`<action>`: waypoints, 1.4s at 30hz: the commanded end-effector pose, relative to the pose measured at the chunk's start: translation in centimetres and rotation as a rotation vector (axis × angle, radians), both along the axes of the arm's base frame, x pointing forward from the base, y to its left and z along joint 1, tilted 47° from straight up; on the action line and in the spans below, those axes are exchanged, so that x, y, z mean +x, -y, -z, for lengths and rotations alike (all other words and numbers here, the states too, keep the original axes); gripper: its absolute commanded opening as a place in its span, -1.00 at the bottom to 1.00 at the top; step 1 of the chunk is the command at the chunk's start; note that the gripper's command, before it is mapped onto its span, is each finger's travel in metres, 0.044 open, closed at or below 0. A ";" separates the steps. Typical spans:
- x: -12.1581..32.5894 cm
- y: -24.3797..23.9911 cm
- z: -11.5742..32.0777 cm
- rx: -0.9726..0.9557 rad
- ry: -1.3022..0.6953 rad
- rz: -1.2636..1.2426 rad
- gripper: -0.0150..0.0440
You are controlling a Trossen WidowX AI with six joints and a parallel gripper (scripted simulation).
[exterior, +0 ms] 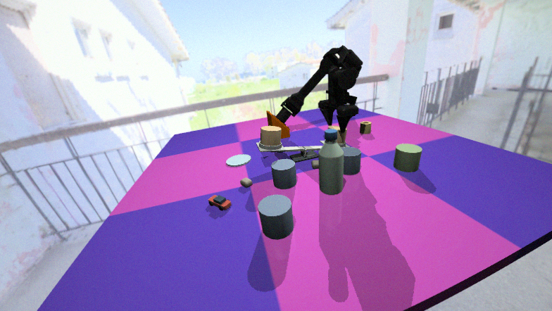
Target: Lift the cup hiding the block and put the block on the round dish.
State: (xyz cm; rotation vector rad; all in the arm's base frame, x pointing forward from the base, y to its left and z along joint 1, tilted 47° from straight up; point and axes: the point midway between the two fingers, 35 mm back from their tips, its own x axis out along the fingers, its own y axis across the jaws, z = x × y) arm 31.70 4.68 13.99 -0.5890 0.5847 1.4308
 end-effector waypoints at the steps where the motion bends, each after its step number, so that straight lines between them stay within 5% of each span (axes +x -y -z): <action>1: 0.0 -0.5 0.4 0.004 -0.003 0.004 1.00; 24: 0.0 -3.0 2.6 0.008 -0.002 0.004 1.00; 27: 0.0 -3.0 2.6 0.008 -0.002 0.004 0.73; 35: 0.0 -3.0 2.6 0.008 -0.002 0.004 0.55; 42: 0.1 -2.7 2.3 0.007 -0.002 0.009 -0.07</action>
